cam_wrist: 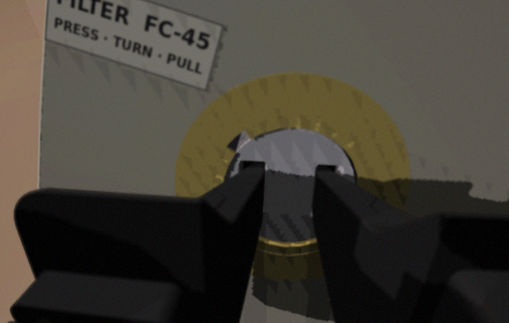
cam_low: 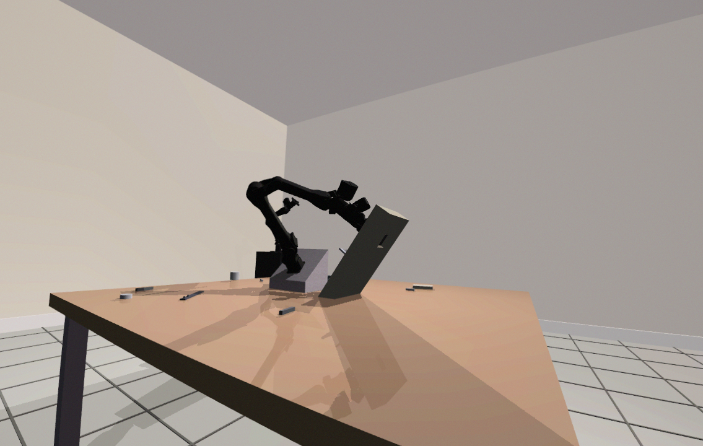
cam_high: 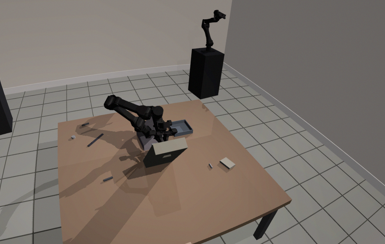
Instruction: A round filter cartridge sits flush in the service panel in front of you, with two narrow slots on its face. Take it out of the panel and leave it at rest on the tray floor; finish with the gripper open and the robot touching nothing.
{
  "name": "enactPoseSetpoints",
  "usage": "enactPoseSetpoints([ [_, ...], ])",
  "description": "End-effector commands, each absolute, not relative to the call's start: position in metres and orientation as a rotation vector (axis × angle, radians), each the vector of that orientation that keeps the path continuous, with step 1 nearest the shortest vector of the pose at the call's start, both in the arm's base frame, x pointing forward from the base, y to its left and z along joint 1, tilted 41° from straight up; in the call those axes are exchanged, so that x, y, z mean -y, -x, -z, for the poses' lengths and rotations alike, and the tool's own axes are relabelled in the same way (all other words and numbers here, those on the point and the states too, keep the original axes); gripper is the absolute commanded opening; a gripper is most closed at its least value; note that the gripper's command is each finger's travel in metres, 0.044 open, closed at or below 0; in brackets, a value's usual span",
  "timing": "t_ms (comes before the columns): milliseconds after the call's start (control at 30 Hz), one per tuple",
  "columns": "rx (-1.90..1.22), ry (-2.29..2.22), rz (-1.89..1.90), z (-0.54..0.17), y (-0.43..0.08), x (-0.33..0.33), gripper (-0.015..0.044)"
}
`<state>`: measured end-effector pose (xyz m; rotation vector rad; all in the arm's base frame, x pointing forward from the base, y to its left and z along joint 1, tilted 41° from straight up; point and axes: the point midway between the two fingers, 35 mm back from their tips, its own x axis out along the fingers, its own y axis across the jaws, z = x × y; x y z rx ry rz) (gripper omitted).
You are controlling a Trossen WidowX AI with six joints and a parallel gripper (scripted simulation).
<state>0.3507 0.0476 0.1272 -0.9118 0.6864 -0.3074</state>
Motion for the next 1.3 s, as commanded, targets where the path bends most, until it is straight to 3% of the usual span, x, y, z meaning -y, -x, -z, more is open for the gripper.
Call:
enactPoseSetpoints([
  [0, -0.653, 0.733, 0.36, -0.126, -0.354, -0.044, 0.0],
  [733, -0.465, 0.016, 0.561, -0.126, -0.353, -0.045, 0.0],
  [1267, -0.51, 0.119, 0.536, -0.146, -0.313, -0.076, 0.0],
])
